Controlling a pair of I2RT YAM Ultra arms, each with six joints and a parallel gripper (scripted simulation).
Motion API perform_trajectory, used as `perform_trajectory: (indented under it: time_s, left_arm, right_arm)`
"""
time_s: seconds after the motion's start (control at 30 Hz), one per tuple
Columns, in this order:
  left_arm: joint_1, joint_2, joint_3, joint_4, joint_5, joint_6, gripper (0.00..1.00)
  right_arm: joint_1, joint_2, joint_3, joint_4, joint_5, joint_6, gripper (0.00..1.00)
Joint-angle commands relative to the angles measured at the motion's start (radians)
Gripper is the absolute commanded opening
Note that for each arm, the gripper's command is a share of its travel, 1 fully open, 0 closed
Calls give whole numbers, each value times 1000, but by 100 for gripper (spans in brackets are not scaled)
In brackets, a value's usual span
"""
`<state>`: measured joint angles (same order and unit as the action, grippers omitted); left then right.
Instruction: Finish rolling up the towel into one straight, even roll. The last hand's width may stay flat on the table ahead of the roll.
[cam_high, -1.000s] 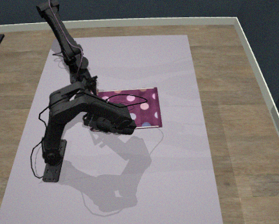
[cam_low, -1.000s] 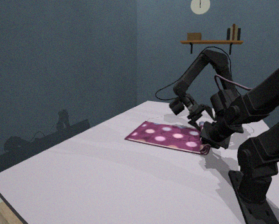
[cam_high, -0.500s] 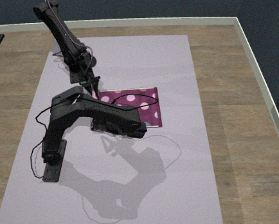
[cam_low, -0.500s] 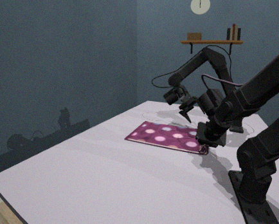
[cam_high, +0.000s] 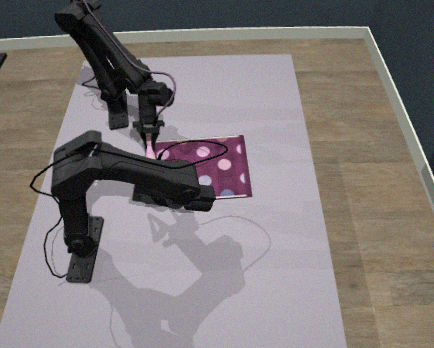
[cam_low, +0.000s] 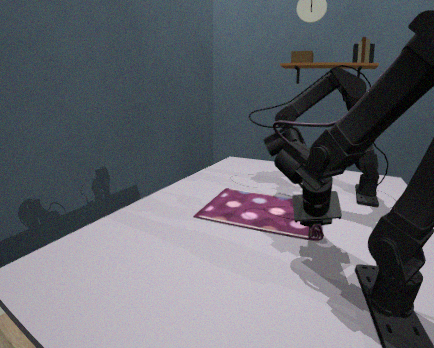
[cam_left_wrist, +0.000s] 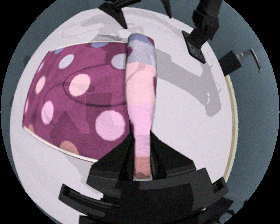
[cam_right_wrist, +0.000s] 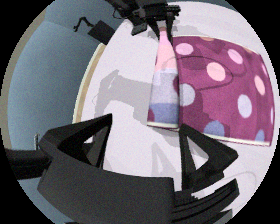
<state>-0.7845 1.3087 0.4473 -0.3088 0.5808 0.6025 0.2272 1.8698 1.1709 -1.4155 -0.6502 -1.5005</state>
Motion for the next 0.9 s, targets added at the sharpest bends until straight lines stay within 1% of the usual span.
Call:
perform_trajectory:
  time_s: [0.0, 0.17, 0.23, 0.27, 0.43, 0.57, 0.7, 0.87]
  left_arm:
    - [44, 74, 73, -131, 132, 40, 18]
    - [97, 196, 155, -242, 225, 89, 18]
    - [97, 196, 155, -242, 225, 89, 18]
    - [107, 235, 181, -281, 244, 119, 18]
    - [140, 335, 247, -383, 305, 167, 18]
    - [156, 403, 292, -456, 338, 209, 18]
    - [166, 450, 324, -510, 357, 244, 18]
    - [168, 469, 336, -533, 360, 265, 18]
  right_arm:
    - [29, -152, -101, 171, -23, 13, 91]
    - [63, -399, -297, 389, -28, 58, 92]
    - [63, -399, -297, 389, -28, 58, 92]
    - [73, -479, -359, 457, -23, 91, 93]
    - [122, -704, -535, 655, -5, 152, 95]
    - [165, -865, -649, 776, 30, 214, 96]
    - [199, -950, -711, 844, 70, 264, 98]
    - [214, -959, -724, 867, 90, 284, 98]
